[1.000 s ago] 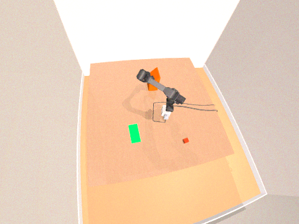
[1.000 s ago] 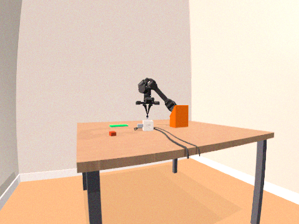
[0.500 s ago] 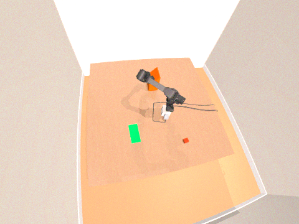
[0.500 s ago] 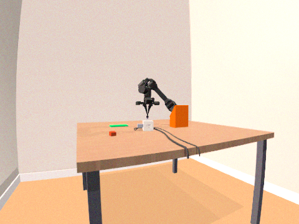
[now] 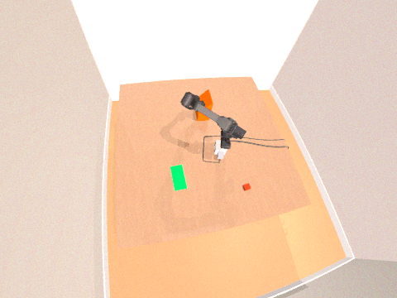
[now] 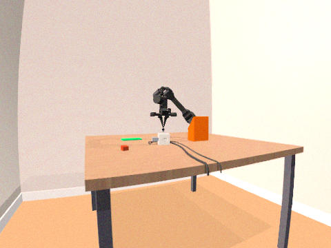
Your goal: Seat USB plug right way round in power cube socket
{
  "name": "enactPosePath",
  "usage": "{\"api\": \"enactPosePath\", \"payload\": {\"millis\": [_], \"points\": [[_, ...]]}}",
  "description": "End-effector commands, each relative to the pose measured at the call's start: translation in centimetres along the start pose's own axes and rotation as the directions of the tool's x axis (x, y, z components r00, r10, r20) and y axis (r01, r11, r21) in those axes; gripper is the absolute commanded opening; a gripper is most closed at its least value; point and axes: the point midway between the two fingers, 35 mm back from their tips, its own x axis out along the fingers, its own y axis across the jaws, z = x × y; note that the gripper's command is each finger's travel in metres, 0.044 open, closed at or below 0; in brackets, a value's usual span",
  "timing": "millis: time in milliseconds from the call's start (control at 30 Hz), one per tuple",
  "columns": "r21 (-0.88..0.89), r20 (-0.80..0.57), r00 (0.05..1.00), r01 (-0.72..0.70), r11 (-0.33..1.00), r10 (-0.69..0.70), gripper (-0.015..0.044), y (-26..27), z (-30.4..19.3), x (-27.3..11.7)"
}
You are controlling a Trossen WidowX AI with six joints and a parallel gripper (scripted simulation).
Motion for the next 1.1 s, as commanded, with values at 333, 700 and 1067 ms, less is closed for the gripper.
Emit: {"api": "enactPosePath", "payload": {"millis": [333, 700, 1067], "points": [[-0.018, 0.009, 1.000, -0.007, 1.000, 0.007, 0.0000, 0.22, 0.05, 0.29], [-0.026, 0.015, 1.000, -0.007, 1.000, 0.008, 0.0000, 0.24, 0.09, 0.43], [-0.030, 0.018, 1.000, -0.007, 1.000, 0.008, 0.0000, 0.25, 0.10, 0.57]]}}
